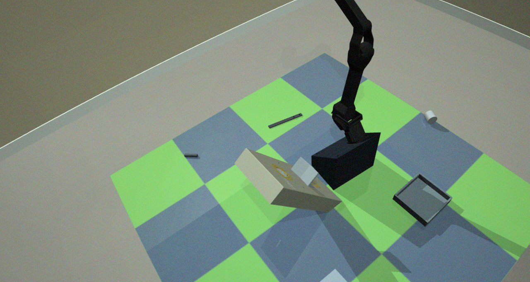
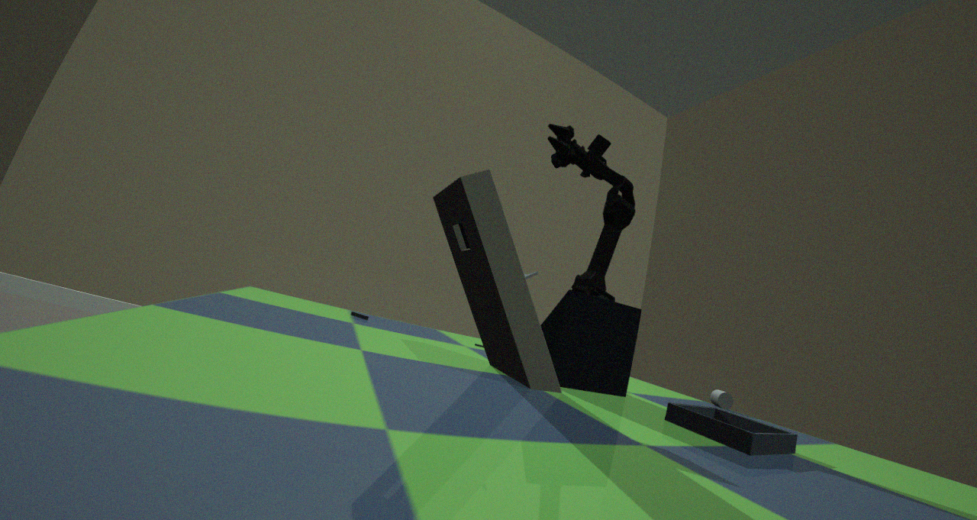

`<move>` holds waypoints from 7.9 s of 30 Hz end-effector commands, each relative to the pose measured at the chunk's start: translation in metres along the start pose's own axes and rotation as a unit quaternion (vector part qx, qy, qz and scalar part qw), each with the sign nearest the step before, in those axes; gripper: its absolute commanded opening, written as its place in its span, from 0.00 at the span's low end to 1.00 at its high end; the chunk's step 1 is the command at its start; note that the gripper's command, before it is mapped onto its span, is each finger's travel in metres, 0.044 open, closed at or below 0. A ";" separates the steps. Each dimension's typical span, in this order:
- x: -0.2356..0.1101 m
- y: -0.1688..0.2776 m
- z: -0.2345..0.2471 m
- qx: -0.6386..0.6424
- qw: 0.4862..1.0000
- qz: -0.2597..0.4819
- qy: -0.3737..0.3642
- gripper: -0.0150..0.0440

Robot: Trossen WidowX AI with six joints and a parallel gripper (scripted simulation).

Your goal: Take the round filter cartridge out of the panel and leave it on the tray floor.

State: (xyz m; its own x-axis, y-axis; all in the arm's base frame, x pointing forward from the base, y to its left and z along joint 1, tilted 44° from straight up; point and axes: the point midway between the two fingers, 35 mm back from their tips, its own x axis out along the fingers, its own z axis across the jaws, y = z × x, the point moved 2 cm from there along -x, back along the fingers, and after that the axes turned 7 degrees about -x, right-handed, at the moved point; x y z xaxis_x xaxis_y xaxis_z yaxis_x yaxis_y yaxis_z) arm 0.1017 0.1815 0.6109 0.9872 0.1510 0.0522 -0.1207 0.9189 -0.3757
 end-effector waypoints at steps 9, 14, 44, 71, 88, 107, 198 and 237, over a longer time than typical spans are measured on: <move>-0.021 -0.100 -0.001 0.045 0.989 -0.004 -0.138 0.53; -0.006 -0.159 -0.028 0.075 0.981 -0.025 -0.175 0.42; 0.225 -0.040 -0.369 -0.127 0.958 0.018 0.257 0.42; 0.134 0.109 -0.492 -0.655 0.642 0.148 0.370 0.42; 0.154 0.103 -0.510 -0.653 0.643 0.149 0.371 0.42; 0.172 0.092 -0.528 -0.656 0.642 0.146 0.369 0.42; 0.186 0.087 -0.541 -0.780 0.484 0.222 0.329 0.25; 0.187 0.086 -0.542 -0.913 -0.095 0.377 0.124 0.25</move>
State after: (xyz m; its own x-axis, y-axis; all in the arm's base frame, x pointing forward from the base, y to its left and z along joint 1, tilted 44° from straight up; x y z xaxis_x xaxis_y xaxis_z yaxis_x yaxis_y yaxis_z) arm 0.3284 0.0956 0.0883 0.7873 -0.4057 -0.4643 -0.1041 -0.8296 0.5485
